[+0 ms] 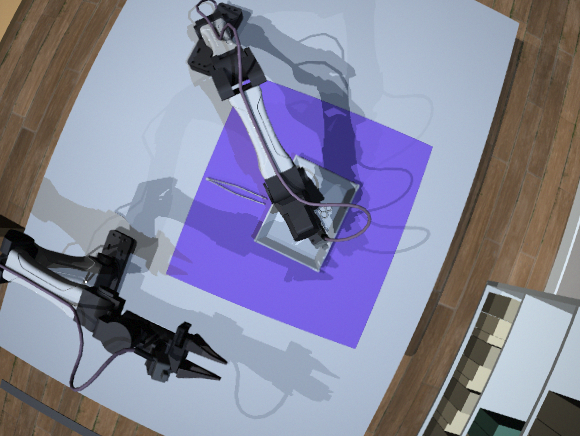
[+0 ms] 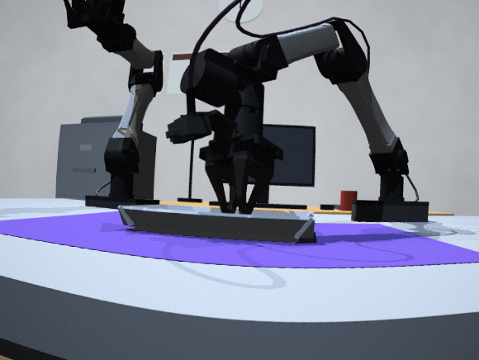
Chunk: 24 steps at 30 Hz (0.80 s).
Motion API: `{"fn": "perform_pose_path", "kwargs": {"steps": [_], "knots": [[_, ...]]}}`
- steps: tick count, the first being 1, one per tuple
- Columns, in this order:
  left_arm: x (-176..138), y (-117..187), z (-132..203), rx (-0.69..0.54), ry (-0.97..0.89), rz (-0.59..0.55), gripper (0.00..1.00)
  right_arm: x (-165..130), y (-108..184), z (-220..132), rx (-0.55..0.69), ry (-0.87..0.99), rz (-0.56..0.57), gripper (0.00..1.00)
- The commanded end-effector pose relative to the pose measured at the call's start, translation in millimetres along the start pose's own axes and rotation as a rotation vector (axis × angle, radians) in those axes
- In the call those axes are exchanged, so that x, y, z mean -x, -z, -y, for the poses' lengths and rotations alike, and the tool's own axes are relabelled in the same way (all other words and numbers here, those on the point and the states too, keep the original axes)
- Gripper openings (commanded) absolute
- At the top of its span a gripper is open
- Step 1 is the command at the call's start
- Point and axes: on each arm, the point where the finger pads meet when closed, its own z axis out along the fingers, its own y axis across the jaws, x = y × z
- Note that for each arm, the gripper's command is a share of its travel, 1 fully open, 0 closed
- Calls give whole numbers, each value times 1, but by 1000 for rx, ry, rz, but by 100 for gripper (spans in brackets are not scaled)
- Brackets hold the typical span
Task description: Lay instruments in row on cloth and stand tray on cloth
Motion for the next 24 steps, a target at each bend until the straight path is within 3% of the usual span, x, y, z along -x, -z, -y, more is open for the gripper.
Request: {"fn": "perform_pose_path", "kwargs": {"steps": [1, 8, 9, 24], "knots": [[1, -22, 3, 17, -20, 12, 26, 23, 3, -2, 14, -8, 87, 33], [8, -15, 3, 14, 9, 23, 26, 23, 3, -2, 14, -8, 87, 33], [5, -15, 2, 17, 6, 7, 0, 23, 3, -2, 14, -8, 87, 33], [0, -14, 2, 13, 2, -14, 0, 23, 3, -2, 14, -8, 87, 33]]}}
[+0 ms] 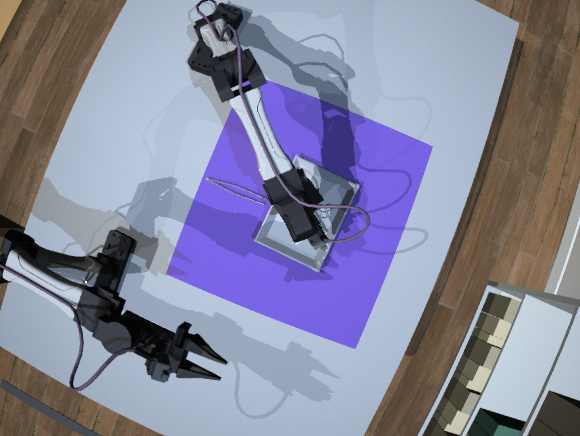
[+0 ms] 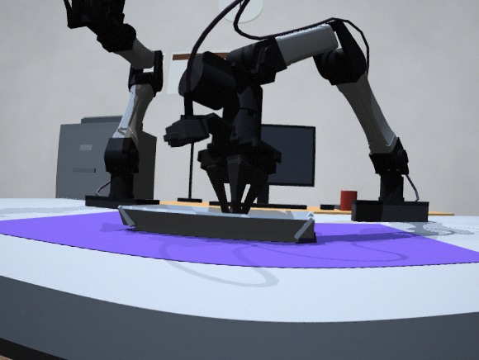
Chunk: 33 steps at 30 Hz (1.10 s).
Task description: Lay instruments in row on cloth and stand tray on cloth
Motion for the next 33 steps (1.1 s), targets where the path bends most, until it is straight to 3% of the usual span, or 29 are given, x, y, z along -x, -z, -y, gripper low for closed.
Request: {"fn": "perform_pose_path", "kwargs": {"steps": [1, 6, 14, 24, 25, 31, 33], "knots": [[-4, -10, -2, 16, 3, -34, 0, 23, 3, -2, 14, -8, 87, 33], [-1, 0, -3, 14, 6, -20, 0, 23, 3, -2, 14, -8, 87, 33], [18, 39, -9, 1, 22, 53, 0, 23, 3, -2, 14, -8, 87, 33], [6, 22, -6, 4, 8, 9, 0, 23, 3, -2, 14, -8, 87, 33], [20, 46, -10, 0, 23, 58, 0, 23, 3, -2, 14, -8, 87, 33], [14, 39, -9, 6, 16, 25, 0, 23, 3, -2, 14, -8, 87, 33], [19, 53, -11, 2, 21, 48, 0, 23, 3, -2, 14, -8, 87, 33]]}}
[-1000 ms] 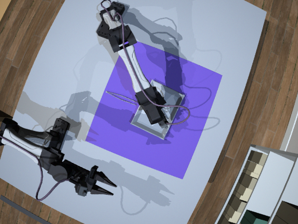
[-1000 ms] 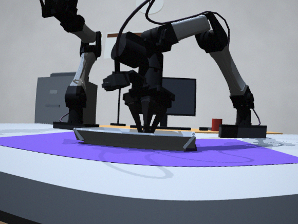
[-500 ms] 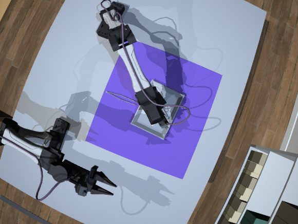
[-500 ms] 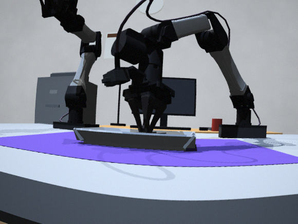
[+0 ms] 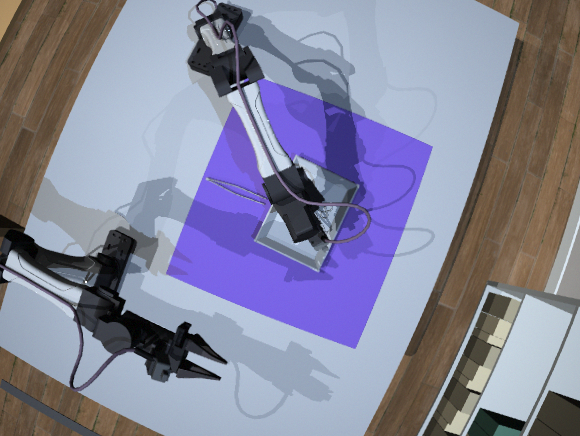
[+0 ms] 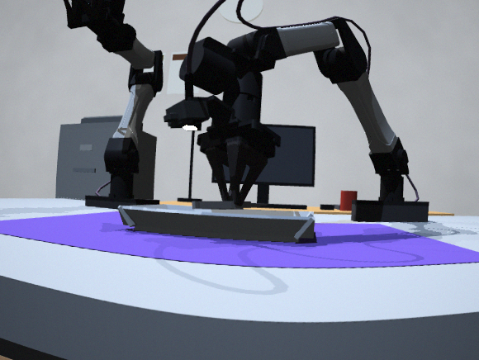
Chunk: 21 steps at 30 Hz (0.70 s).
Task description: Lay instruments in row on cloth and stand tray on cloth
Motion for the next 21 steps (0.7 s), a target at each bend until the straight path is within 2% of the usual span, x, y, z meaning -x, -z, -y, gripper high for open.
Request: {"fn": "perform_pose_path", "kwargs": {"steps": [1, 8, 9, 13, 14, 17, 21], "knots": [[11, 34, -9, 4, 19, 36, 0, 22, 3, -2, 14, -8, 87, 33], [3, 26, -7, 6, 6, 0, 0, 22, 3, -2, 14, -8, 87, 33], [15, 45, -11, 2, 21, 45, 0, 22, 3, -2, 14, -8, 87, 33], [14, 49, -11, 4, 19, 38, 0, 22, 3, -2, 14, -8, 87, 33], [10, 38, -10, 8, 14, 16, 0, 22, 3, -2, 14, -8, 87, 33], [15, 54, -12, 3, 19, 39, 0, 22, 3, -2, 14, -8, 87, 33], [13, 51, -12, 7, 15, 22, 0, 22, 3, -2, 14, -8, 87, 33]]}}
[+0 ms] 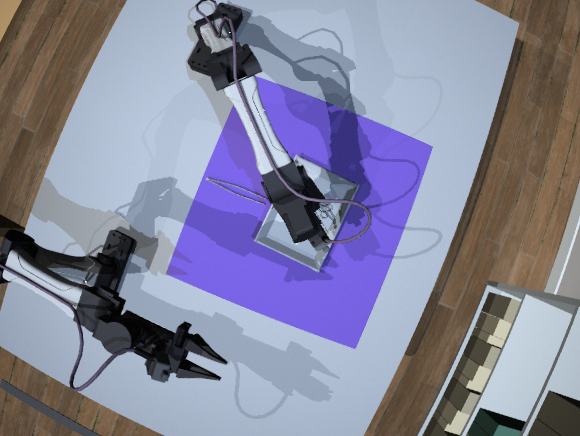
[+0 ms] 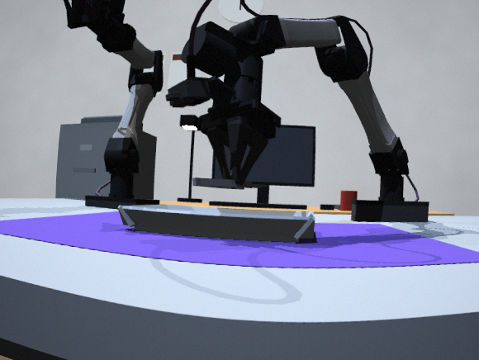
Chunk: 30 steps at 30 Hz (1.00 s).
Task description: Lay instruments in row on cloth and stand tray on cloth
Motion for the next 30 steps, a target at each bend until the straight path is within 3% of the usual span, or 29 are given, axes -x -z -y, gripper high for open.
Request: {"fn": "perform_pose_path", "kwargs": {"steps": [1, 4, 6, 27, 28, 30], "knots": [[8, 30, -9, 6, 17, 28, 0, 22, 3, -2, 14, -8, 87, 33], [3, 21, -6, 5, 7, 4, 0, 22, 3, -2, 14, -8, 87, 33], [10, 40, -10, 4, 19, 38, 0, 22, 3, -2, 14, -8, 87, 33], [13, 56, -13, 6, 16, 26, 0, 22, 3, -2, 14, -8, 87, 33], [-2, 48, 7, -25, 13, -18, 0, 22, 3, -2, 14, -8, 87, 33], [-3, 54, 10, -16, 62, -4, 0, 22, 3, -2, 14, -8, 87, 33]]}}
